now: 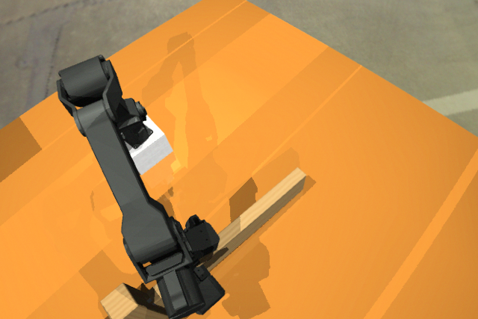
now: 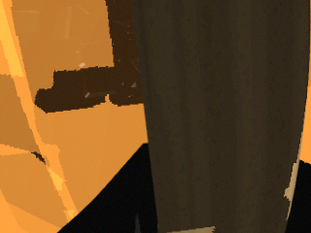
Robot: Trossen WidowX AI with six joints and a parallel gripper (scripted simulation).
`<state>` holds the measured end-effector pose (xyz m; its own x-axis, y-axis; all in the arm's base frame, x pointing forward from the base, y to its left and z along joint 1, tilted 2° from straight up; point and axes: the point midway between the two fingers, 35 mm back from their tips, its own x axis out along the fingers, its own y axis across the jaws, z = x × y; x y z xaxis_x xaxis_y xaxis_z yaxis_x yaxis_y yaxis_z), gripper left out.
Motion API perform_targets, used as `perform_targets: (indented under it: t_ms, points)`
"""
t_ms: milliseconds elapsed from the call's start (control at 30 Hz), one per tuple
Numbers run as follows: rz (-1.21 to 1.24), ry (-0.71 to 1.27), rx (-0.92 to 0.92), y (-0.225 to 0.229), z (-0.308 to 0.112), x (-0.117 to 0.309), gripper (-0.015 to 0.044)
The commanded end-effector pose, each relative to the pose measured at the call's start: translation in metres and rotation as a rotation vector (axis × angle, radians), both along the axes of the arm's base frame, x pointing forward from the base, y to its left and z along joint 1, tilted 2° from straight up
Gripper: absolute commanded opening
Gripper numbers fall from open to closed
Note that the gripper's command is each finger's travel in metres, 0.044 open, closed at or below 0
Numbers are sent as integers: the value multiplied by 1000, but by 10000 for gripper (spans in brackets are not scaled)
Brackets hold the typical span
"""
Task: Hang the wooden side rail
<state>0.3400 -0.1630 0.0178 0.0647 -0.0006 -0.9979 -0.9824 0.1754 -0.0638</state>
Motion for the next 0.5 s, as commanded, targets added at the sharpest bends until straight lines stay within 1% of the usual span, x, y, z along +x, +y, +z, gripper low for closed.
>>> perform_targets:
  t_ms: [0, 467]
  points:
    - [3, -6, -6, -2, 1, 2, 0]
    - [3, -6, -6, -3, 3, 2, 0]
